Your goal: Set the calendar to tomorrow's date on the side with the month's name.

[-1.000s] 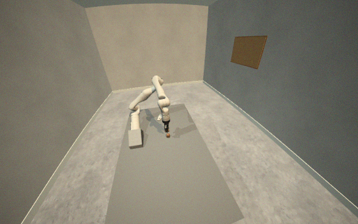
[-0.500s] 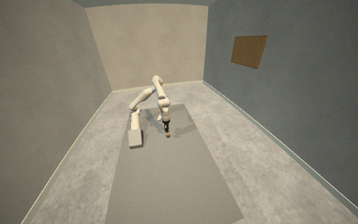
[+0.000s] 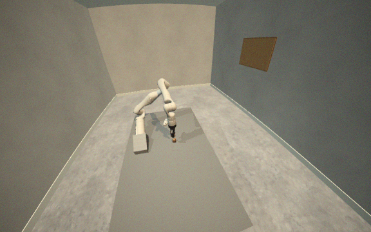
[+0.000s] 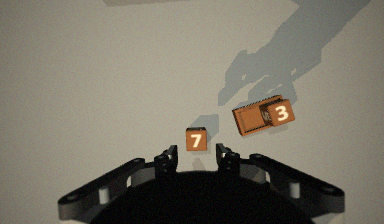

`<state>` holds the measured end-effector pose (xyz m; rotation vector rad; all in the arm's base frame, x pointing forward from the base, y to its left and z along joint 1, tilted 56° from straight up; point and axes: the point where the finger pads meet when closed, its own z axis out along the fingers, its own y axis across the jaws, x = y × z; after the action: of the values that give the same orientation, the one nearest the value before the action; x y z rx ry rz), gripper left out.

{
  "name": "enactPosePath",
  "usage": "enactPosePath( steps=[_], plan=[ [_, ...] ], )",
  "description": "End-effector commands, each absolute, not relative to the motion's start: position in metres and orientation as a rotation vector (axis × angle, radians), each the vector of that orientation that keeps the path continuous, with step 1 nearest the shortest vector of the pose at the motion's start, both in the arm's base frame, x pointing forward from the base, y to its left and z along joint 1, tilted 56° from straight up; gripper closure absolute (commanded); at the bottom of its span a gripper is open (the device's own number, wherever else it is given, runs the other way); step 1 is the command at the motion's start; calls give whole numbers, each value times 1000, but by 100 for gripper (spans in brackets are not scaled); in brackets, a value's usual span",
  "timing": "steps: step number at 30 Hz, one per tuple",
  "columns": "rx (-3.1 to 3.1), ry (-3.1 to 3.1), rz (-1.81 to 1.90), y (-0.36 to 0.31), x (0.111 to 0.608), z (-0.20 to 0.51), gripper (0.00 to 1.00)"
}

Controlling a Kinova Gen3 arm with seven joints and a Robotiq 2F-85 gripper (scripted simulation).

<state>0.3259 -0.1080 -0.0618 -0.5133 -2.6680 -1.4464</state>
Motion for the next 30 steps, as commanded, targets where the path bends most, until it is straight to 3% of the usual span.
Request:
enactPosePath(
  steps=[1, 30],
  plan=[
    [-513, -2666, -1447, -106, 326, -63, 52],
    [-513, -2666, -1447, -76, 330, -83, 52]
  ],
)
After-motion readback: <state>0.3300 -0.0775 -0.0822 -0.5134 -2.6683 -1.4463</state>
